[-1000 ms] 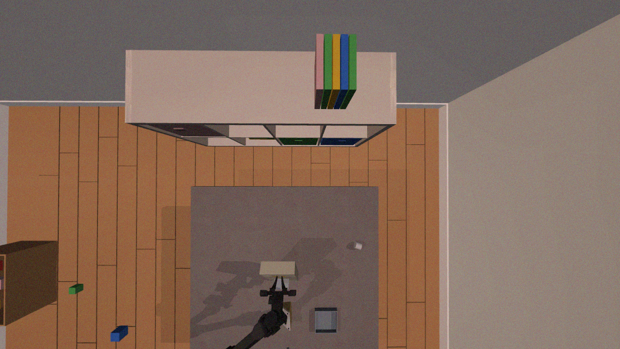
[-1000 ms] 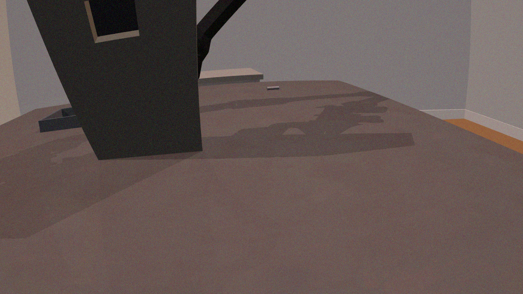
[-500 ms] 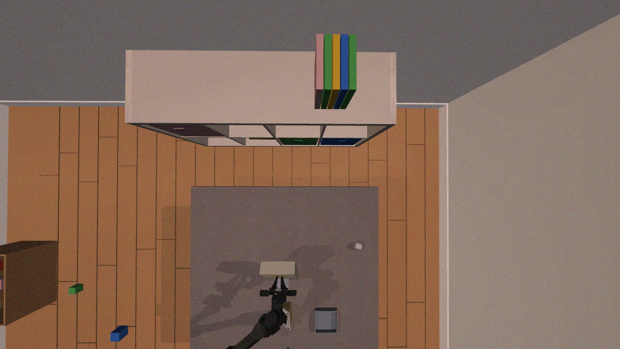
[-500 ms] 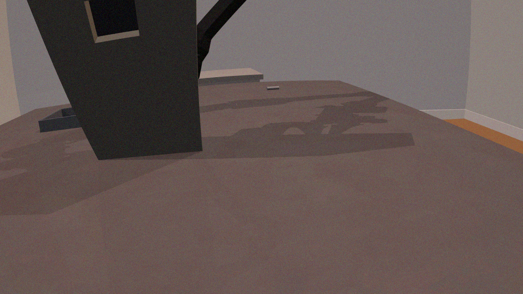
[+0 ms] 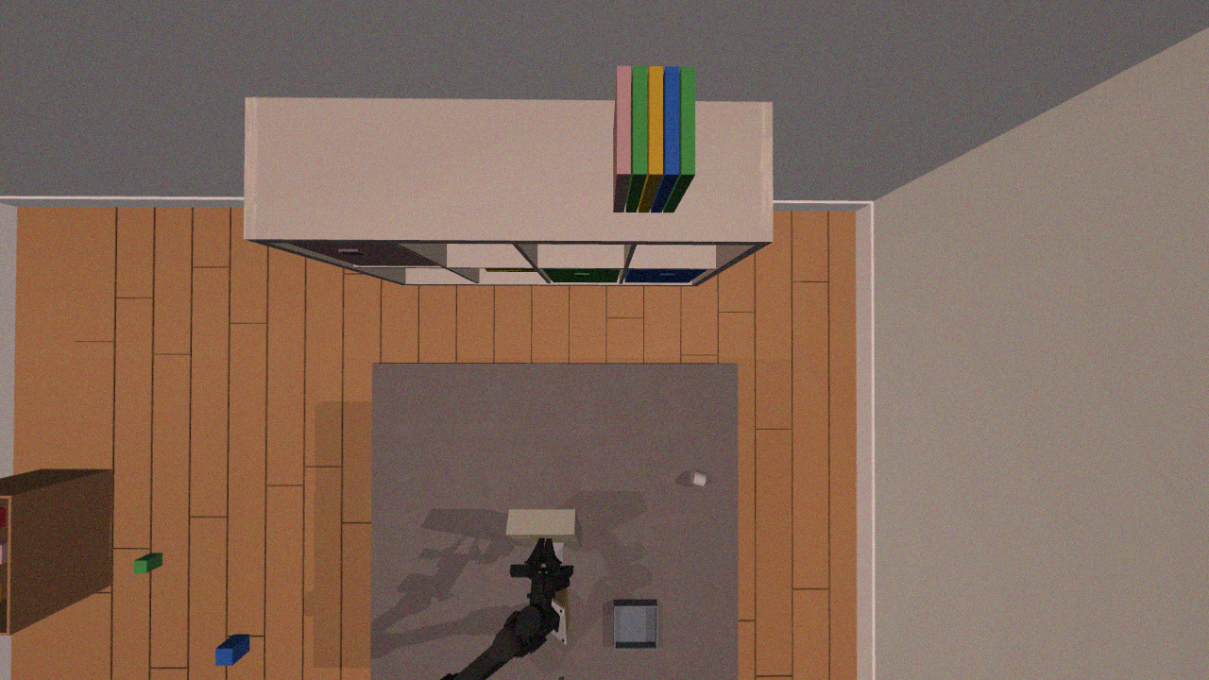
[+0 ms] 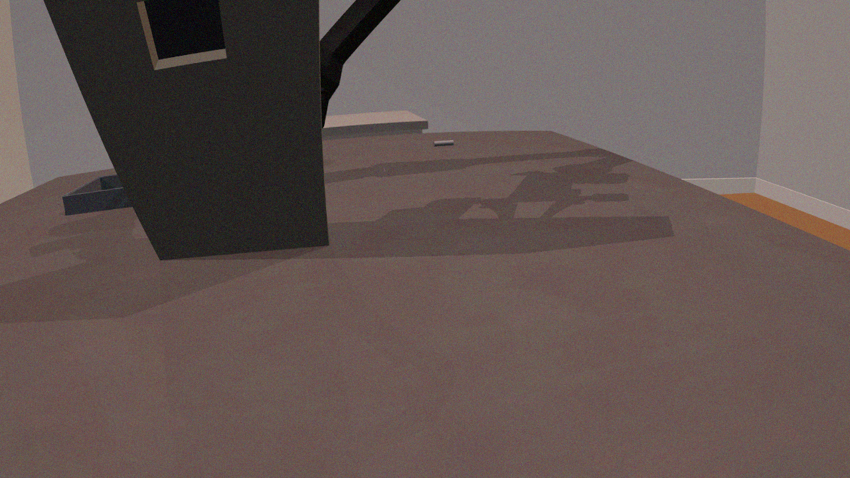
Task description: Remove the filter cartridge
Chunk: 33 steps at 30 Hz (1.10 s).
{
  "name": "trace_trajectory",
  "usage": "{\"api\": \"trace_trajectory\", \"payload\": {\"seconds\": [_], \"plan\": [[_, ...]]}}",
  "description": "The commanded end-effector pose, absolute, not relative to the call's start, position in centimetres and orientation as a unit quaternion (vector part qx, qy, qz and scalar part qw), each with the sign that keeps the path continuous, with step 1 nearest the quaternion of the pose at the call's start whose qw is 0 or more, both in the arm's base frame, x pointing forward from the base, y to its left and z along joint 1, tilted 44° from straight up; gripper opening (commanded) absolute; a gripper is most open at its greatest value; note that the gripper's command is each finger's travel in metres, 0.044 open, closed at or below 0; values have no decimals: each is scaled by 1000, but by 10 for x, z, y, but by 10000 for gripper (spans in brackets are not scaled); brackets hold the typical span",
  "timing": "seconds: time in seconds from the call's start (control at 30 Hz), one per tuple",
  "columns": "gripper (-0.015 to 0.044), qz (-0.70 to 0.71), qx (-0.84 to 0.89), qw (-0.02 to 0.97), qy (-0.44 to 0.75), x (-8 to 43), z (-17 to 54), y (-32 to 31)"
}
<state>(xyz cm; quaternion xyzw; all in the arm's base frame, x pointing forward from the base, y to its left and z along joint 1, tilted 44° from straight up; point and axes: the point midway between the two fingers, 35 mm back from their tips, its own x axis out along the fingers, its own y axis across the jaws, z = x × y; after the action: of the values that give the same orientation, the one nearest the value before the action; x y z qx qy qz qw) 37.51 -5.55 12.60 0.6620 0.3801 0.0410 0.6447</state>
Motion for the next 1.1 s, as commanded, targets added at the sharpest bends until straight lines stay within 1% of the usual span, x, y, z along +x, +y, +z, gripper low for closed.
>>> {"api": "trace_trajectory", "payload": {"seconds": [0.0,0.47,0.93,1.07], "plan": [[0,17,697,602,389,381,122,-47],[0,-78,822,415,381,382,122,-46],[0,-168,898,205,351,382,121,-46],[0,-155,891,235,357,383,121,-45]]}}
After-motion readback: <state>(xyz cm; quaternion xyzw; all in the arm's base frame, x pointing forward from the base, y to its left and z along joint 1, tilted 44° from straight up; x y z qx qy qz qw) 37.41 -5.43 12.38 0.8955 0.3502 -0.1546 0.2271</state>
